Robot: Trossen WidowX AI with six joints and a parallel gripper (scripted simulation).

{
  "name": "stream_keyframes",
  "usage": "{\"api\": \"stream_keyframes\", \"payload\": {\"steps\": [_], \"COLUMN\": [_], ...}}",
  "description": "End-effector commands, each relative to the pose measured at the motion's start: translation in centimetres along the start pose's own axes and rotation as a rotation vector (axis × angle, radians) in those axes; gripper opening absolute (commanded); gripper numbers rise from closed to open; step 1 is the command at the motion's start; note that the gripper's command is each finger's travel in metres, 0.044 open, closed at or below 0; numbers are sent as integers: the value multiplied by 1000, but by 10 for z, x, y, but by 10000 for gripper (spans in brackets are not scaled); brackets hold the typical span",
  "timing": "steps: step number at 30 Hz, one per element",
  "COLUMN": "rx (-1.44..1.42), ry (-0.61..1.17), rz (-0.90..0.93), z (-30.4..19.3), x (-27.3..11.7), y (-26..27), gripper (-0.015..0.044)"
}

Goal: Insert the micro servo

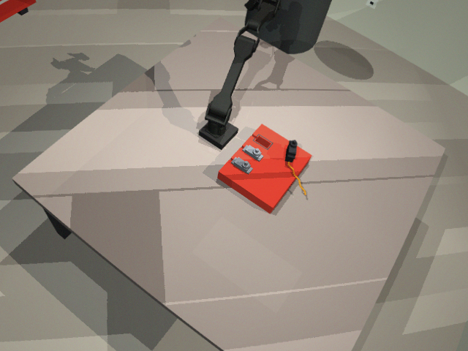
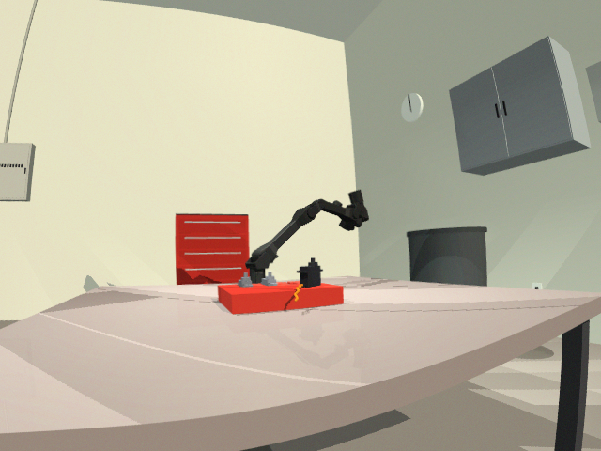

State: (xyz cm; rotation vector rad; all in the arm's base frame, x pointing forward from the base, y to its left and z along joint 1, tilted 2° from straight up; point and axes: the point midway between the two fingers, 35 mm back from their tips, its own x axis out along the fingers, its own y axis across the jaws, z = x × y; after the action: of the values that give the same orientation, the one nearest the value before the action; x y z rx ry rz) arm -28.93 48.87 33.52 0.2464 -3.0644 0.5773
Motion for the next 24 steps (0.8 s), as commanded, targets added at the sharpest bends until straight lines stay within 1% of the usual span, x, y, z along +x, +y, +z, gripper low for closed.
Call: {"api": "stream_keyframes", "payload": {"steps": [1,2,13,20,24], "rx": [3,9,65,139,204], "ry": [2,6,76,130,169], "rz": [4,12,111,203,272], "z": [0,-1,-13,-20,-24], "x": [-1,-3,-18,-46,-70], "y": [1,2,12,23,31], "gripper": [426,440,440,440,440]}}
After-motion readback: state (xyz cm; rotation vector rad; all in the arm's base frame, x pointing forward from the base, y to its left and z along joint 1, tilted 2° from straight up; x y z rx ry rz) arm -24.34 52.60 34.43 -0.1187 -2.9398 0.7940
